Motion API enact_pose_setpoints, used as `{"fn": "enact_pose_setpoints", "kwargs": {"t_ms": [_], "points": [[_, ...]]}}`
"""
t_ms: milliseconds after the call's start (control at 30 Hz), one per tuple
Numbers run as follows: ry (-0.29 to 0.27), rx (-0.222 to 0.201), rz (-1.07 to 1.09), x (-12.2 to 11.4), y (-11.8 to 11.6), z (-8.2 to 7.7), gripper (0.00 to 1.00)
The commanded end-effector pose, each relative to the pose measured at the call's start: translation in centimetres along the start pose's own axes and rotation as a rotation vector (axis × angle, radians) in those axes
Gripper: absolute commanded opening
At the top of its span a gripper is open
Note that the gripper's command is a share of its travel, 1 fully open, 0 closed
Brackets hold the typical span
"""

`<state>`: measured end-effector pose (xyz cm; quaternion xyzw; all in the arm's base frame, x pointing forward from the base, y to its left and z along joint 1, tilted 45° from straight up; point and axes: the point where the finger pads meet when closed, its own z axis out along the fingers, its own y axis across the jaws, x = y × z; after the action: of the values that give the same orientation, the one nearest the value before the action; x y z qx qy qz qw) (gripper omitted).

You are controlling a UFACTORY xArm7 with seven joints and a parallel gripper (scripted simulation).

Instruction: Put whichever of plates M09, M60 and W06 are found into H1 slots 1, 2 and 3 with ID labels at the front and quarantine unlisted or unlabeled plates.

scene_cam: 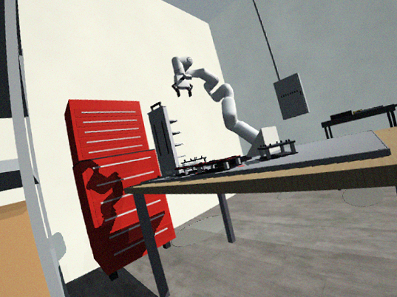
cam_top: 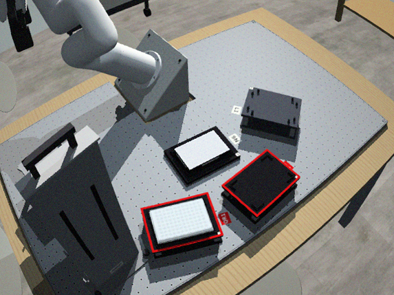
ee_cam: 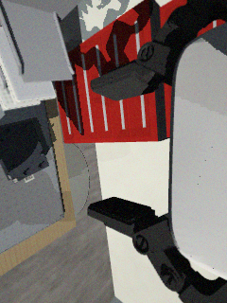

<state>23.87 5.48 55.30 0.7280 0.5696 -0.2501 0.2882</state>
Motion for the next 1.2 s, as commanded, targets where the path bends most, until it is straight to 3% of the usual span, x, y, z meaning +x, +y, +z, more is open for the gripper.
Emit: {"fn": "enact_pose_setpoints", "kwargs": {"t_ms": [0, 300, 800, 867, 1167], "points": [[-0.001, -0.001, -0.120, 2.1, 1.2, -0.1, 1.00], [-0.001, -0.001, -0.120, 5.2, 2.7, -0.1, 1.00], [-0.001, -0.001, -0.120, 12.5, 4.5, -0.1, 1.00], [-0.001, -0.001, -0.120, 12.5, 4.5, -0.1, 1.00], [-0.001, 0.000, -0.120, 17.0, 4.8, -0.1, 1.00]]}}
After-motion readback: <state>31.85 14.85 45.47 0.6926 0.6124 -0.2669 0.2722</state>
